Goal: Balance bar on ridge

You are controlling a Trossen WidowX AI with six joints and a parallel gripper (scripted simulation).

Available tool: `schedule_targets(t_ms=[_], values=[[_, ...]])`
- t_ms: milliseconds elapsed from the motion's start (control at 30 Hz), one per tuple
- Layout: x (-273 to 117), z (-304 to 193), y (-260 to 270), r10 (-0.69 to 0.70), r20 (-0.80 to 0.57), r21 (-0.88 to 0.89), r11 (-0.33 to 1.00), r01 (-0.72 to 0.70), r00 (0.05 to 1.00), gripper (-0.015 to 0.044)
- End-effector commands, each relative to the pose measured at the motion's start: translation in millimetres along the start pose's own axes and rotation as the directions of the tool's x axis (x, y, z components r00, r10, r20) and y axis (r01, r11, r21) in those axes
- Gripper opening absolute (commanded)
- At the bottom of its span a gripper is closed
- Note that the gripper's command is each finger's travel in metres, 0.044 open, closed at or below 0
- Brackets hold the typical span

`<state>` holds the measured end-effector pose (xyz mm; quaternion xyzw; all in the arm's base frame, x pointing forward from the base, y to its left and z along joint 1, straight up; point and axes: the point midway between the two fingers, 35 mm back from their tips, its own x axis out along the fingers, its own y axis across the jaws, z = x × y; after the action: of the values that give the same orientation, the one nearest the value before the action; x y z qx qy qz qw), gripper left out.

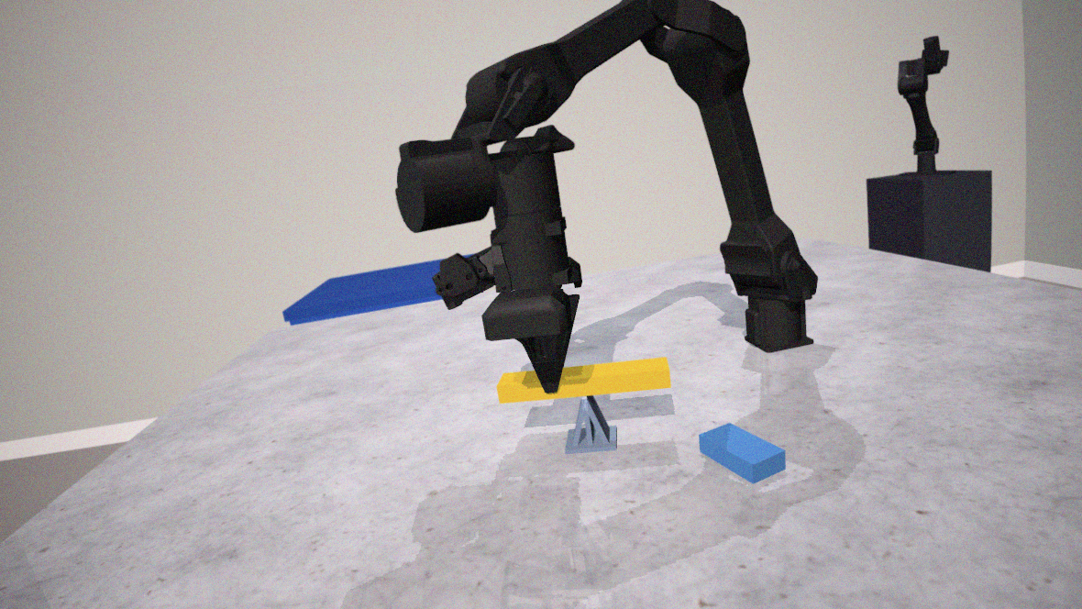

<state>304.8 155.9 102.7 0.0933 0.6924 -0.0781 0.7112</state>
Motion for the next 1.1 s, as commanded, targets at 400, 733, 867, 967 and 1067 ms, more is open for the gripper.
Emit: schedule_targets(t_ms=[400,733,867,967,1067], values=[[0.0,0.0,0.0,0.000,0.000,0.000,1.000,0.000,1.000,0.0000],[0.0,0.0,0.0,0.000,0.000,0.000,1.000,0.000,1.000,0.0079],[0.0,0.0,0.0,0.000,0.000,0.000,1.000,0.000,1.000,0.0167],[0.0,0.0,0.0,0.000,0.000,0.000,1.000,0.000,1.000,0.0167],[0.0,0.0,0.0,0.000,0.000,0.000,1.000,0.000,1.000,0.0167]])
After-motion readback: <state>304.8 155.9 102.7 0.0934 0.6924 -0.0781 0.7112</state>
